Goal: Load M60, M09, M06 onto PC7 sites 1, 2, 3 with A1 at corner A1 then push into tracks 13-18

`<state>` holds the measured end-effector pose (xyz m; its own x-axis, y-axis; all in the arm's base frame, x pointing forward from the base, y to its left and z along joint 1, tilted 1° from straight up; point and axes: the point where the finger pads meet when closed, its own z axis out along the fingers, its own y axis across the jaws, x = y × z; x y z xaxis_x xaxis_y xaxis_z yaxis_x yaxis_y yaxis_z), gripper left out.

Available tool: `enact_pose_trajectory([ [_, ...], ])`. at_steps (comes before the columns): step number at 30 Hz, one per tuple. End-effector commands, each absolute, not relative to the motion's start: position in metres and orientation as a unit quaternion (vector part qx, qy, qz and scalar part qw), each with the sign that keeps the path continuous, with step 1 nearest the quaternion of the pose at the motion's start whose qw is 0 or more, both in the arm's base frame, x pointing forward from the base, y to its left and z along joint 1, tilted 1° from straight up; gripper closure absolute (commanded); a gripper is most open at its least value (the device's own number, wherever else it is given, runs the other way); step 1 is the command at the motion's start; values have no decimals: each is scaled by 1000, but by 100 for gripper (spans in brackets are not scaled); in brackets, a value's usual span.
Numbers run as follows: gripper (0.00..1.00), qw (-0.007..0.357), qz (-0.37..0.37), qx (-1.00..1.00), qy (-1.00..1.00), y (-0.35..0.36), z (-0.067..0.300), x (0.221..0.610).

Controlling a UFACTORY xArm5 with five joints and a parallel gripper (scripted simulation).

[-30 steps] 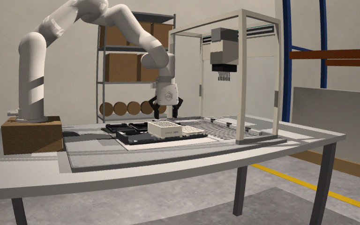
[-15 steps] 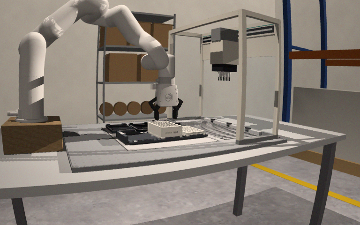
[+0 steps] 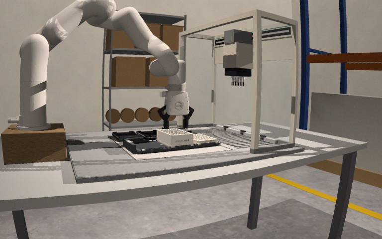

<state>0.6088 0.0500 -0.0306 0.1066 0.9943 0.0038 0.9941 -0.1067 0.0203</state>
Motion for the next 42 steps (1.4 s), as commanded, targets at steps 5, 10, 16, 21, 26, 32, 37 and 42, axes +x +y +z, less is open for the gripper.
enact_pose_trajectory([
  [5, 0, 6, 12, 744, 668, 50, -33, 611],
  [10, 0, 6, 12, 744, 668, 50, -35, 611],
  [16, 0, 6, 12, 744, 668, 50, -35, 611],
  [21, 0, 6, 12, 744, 668, 50, -35, 611],
  [26, 100, 6, 12, 744, 668, 50, -34, 611],
  [32, 100, 6, 12, 744, 668, 50, -34, 611],
  [37, 100, 6, 12, 744, 668, 50, -34, 611],
  [42, 100, 6, 12, 744, 668, 50, -34, 611],
])
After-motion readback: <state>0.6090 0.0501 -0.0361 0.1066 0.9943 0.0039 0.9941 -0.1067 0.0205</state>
